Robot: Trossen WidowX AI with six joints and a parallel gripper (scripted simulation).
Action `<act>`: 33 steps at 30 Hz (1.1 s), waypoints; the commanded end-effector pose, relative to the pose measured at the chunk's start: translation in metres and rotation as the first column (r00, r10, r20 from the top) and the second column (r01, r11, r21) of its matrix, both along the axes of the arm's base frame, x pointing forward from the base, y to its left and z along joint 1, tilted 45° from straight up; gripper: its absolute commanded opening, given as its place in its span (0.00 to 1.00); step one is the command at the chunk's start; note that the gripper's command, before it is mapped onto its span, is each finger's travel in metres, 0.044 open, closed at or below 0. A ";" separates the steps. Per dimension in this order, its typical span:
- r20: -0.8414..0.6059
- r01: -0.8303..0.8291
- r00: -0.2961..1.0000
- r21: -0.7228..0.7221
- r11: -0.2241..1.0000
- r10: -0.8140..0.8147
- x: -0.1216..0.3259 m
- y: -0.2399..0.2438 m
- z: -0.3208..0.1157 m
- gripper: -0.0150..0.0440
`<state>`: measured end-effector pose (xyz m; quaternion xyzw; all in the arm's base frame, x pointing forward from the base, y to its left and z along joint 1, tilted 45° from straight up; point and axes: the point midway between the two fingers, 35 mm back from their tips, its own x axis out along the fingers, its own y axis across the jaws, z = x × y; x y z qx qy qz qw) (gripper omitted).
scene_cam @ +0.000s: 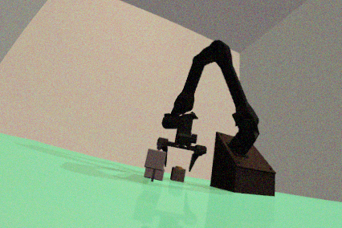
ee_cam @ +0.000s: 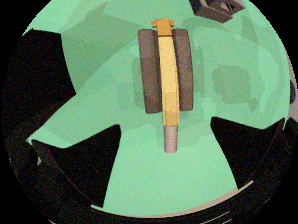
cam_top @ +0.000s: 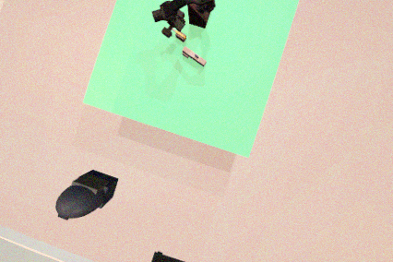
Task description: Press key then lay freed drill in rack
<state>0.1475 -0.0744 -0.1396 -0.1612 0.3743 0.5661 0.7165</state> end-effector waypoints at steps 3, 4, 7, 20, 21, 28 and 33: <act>0.004 -0.006 1.000 -0.005 1.000 0.006 -0.001 -0.019 0.018 1.00; 0.004 -0.006 1.000 -0.005 1.000 0.006 -0.001 -0.022 0.021 1.00; 0.004 -0.006 1.000 -0.006 1.000 0.006 -0.002 -0.030 0.029 1.00; 0.113 -0.108 0.985 -0.173 0.979 0.128 0.055 -0.037 0.046 1.00; 0.129 -0.116 0.982 -0.183 0.976 0.141 0.063 -0.036 0.050 1.00; 0.247 -0.184 0.937 -0.248 0.951 0.246 0.118 -0.015 0.086 1.00; 0.353 -0.268 0.853 -0.335 0.903 0.384 0.160 0.008 0.115 1.00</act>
